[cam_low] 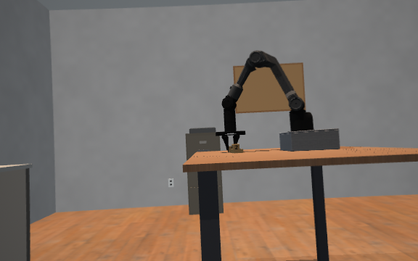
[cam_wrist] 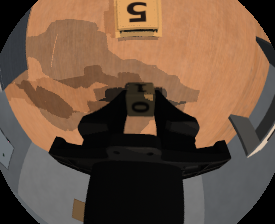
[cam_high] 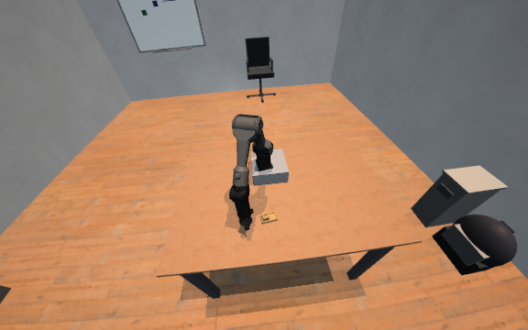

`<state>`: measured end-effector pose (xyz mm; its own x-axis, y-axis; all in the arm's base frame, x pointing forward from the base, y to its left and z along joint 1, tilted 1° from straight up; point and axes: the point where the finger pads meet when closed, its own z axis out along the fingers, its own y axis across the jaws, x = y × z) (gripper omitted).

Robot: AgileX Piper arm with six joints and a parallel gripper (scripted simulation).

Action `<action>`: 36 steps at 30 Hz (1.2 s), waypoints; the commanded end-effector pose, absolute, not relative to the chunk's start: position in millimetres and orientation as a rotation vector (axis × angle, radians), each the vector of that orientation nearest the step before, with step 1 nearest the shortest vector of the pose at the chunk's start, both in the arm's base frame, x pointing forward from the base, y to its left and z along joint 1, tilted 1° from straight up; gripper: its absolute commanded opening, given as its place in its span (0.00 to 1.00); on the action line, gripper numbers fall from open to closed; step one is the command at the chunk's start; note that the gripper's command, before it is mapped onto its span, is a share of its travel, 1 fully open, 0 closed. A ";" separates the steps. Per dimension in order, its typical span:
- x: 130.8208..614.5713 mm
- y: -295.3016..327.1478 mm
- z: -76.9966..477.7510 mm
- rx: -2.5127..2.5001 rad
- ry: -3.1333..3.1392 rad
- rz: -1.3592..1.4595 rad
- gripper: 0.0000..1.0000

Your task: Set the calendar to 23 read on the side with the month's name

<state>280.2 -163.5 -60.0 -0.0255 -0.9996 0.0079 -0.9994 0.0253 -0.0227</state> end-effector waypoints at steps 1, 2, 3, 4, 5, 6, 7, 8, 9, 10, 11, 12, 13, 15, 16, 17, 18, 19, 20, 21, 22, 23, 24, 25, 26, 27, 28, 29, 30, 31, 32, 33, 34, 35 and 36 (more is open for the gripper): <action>279.3 -163.1 -60.5 -2.187 2.241 -0.031 0.35; 279.3 -163.1 -60.5 -2.187 2.241 -0.031 0.35; 279.3 -163.1 -60.5 -2.187 2.241 -0.031 0.35; 279.3 -163.1 -60.5 -2.187 2.241 -0.031 0.35; 279.3 -163.1 -60.5 -2.187 2.241 -0.031 0.35; 279.3 -163.1 -60.3 -2.187 2.241 -0.031 0.35; 279.5 -163.2 -59.4 -2.186 2.241 -0.032 0.35; 279.8 -163.4 -57.5 -2.186 2.241 -0.035 0.35; 280.1 -163.6 -55.2 -2.186 2.241 -0.036 0.35; 280.5 -163.8 -52.0 -2.186 2.240 -0.039 0.35; 280.7 -164.0 -47.7 -2.185 2.240 -0.040 0.35; 280.5 -164.0 -42.6 -2.185 2.240 -0.040 0.35; 280.4 -163.9 -36.6 -2.185 2.240 -0.040 0.35; 280.4 -163.9 -36.6 -2.185 2.240 -0.040 0.35; 280.2 -163.9 -29.9 -2.185 2.241 -0.040 0.35; 280.0 -163.8 -22.7 -2.185 2.241 -0.040 0.35; 279.8 -163.8 -15.1 -2.185 2.241 -0.040 0.35; 279.6 -163.7 -7.3 -2.185 2.241 -0.040 0.35; 279.4 -163.6 0.4 -2.185 2.241 -0.040 0.35; 279.2 -163.5 7.8 -2.185 2.241 -0.040 0.35; 279.0 -163.5 14.8 -2.185 2.241 -0.040 0.35; 278.8 -163.4 21.2 -2.185 2.241 -0.040 0.35; 278.7 -163.3 26.8 -2.185 2.241 -0.040 0.35; 278.5 -163.3 31.5 -2.185 2.241 -0.040 0.35; 278.5 -163.2 35.3 -2.185 2.241 -0.040 0.35; 278.4 -163.2 38.0 -2.185 2.241 -0.040 0.35; 278.3 -163.2 39.9 -2.185 2.241 -0.040 0.35; 278.3 -163.2 41.0 -2.185 2.241 -0.040 0.35; 278.1 -163.1 40.6 -2.185 2.242 -0.036 0.35; 278.1 -163.1 40.6 -2.185 2.242 -0.036 0.35; 278.1 -163.1 40.6 -2.185 2.242 -0.036 0.35; 277.6 -162.7 39.6 -2.186 2.242 -0.033 0.35; 277.6 -162.7 39.6 -2.186 2.242 -0.033 0.35; 277.6 -162.7 39.7 -2.186 2.242 -0.033 0.35; 277.6 -162.7 39.8 -2.186 2.242 -0.033 0.35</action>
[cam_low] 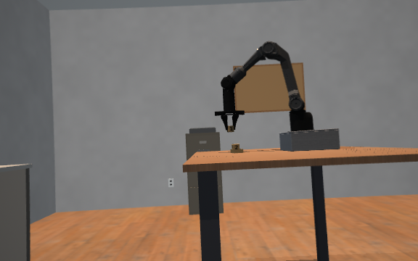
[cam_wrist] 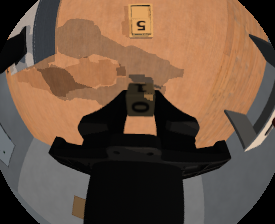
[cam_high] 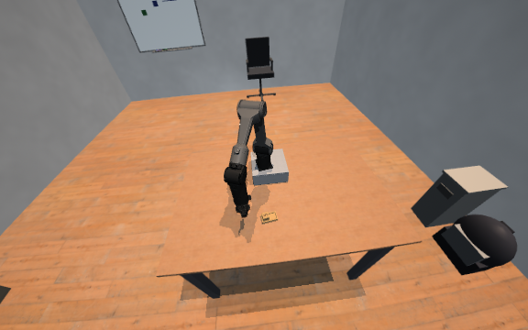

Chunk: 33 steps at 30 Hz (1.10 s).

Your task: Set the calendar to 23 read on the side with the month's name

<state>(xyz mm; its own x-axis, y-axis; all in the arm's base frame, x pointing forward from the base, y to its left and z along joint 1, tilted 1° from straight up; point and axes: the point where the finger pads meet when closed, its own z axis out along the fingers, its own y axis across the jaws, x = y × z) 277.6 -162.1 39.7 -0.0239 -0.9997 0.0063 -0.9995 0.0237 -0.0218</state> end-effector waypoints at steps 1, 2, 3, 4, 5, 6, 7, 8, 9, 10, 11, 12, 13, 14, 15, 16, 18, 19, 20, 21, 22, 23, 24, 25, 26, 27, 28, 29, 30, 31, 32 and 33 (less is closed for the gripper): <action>277.6 -162.7 39.8 -2.186 2.242 -0.033 0.35; 277.6 -162.7 39.8 -2.186 2.242 -0.033 0.35; 277.6 -162.7 39.8 -2.186 2.242 -0.033 0.35; 277.8 -161.2 40.0 -2.186 2.242 -0.033 0.35; 279.0 -154.7 41.1 -2.186 2.241 -0.035 0.35; 281.5 -141.1 42.3 -2.187 2.240 -0.036 0.35; 283.9 -121.3 43.9 -2.188 2.240 -0.036 0.35; 285.0 -98.2 45.7 -2.189 2.238 -0.035 0.35; 284.0 -75.4 47.3 -2.190 2.238 -0.035 0.35; 281.8 -56.7 48.6 -2.191 2.237 -0.034 0.35; 279.6 -44.3 49.3 -2.192 2.236 -0.034 0.35; 279.6 -44.3 49.3 -2.192 2.236 -0.034 0.35; 279.6 -44.3 49.3 -2.192 2.236 -0.034 0.35; 280.0 -38.8 50.7 -2.190 2.234 -0.039 0.35; 279.4 -37.7 50.5 -2.190 2.234 -0.038 0.35; 279.1 -37.7 49.5 -2.192 2.236 -0.035 0.35; 279.0 -38.1 49.3 -2.191 2.236 -0.033 0.35; 279.1 -38.0 49.5 -2.191 2.236 -0.034 0.35; 279.1 -37.9 49.5 -2.191 2.236 -0.034 0.35; 279.1 -37.9 49.5 -2.191 2.236 -0.034 0.35; 279.1 -37.9 49.5 -2.191 2.235 -0.034 0.35; 279.1 -37.9 49.5 -2.191 2.235 -0.034 0.35; 279.1 -37.9 49.5 -2.191 2.235 -0.034 0.35; 279.1 -37.9 49.5 -2.191 2.235 -0.034 0.35; 279.1 -37.9 49.2 -2.191 2.235 -0.034 0.35; 279.0 -37.8 48.6 -2.192 2.236 -0.033 0.35; 278.7 -37.8 47.5 -2.192 2.236 -0.031 0.35; 278.7 -37.8 47.5 -2.192 2.236 -0.031 0.35; 278.7 -37.8 47.5 -2.192 2.236 -0.031 0.35; 278.3 -37.8 46.5 -2.193 2.237 -0.030 0.35; 278.2 -37.7 44.8 -2.193 2.238 -0.028 0.35; 278.2 -37.8 43.2 -2.193 2.238 -0.028 0.35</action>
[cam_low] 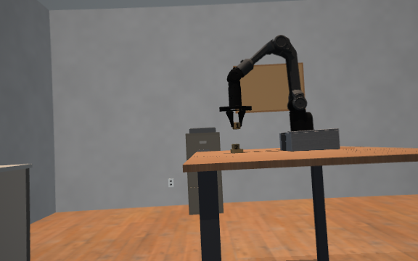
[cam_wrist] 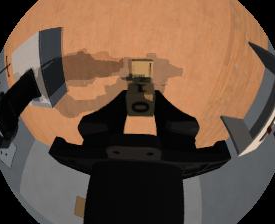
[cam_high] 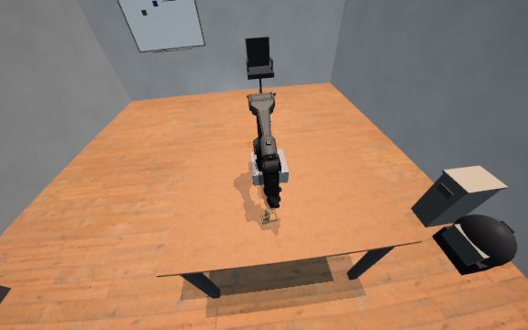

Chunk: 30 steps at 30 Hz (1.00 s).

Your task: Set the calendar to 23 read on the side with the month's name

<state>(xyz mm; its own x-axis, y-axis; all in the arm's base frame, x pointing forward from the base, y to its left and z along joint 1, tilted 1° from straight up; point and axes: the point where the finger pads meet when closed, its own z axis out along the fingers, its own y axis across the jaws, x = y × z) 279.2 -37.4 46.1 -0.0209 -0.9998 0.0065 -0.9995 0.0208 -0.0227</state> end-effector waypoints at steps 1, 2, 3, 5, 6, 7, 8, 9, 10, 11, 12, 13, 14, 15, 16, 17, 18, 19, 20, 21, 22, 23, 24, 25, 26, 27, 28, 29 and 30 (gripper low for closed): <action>278.3 -37.8 41.1 -2.193 2.238 -0.028 0.35; 278.3 -37.8 38.7 -2.193 2.238 -0.028 0.35; 278.4 -37.8 35.9 -2.193 2.238 -0.028 0.35; 278.5 -37.8 29.3 -2.193 2.238 -0.028 0.35; 278.6 -37.9 25.5 -2.193 2.238 -0.028 0.35; 278.7 -37.9 21.4 -2.193 2.238 -0.028 0.35; 278.8 -37.9 17.1 -2.193 2.238 -0.028 0.35; 278.9 -37.9 12.7 -2.193 2.238 -0.028 0.35; 279.0 -37.9 8.1 -2.193 2.238 -0.028 0.35; 279.1 -38.0 3.4 -2.193 2.238 -0.028 0.35; 279.2 -38.0 -1.2 -2.193 2.238 -0.028 0.35; 279.2 -38.0 -1.2 -2.193 2.238 -0.028 0.35; 279.2 -38.0 -1.2 -2.193 2.238 -0.028 0.35; 279.3 -38.0 -5.8 -2.193 2.238 -0.028 0.35; 279.4 -38.0 -10.3 -2.193 2.238 -0.028 0.35; 279.5 -38.1 -14.6 -2.193 2.238 -0.028 0.35; 279.6 -38.1 -18.7 -2.193 2.238 -0.028 0.35; 279.7 -38.1 -22.6 -2.193 2.238 -0.028 0.35; 279.7 -38.1 -26.2 -2.192 2.239 -0.028 0.35; 279.8 -38.1 -29.4 -2.192 2.239 -0.028 0.35; 279.9 -38.1 -32.3 -2.192 2.239 -0.028 0.35; 279.9 -38.1 -34.7 -2.192 2.239 -0.028 0.35; 280.0 -38.1 -36.8 -2.192 2.239 -0.028 0.35; 280.0 -38.1 -38.5 -2.192 2.239 -0.028 0.35; 280.1 -38.2 -39.7 -2.192 2.239 -0.028 0.35; 280.3 -38.2 -40.6 -2.192 2.238 -0.029 0.35; 280.5 -38.2 -41.1 -2.192 2.238 -0.029 0.35; 280.7 -38.2 -41.0 -2.191 2.238 -0.031 0.35; 280.7 -38.2 -41.0 -2.191 2.238 -0.031 0.35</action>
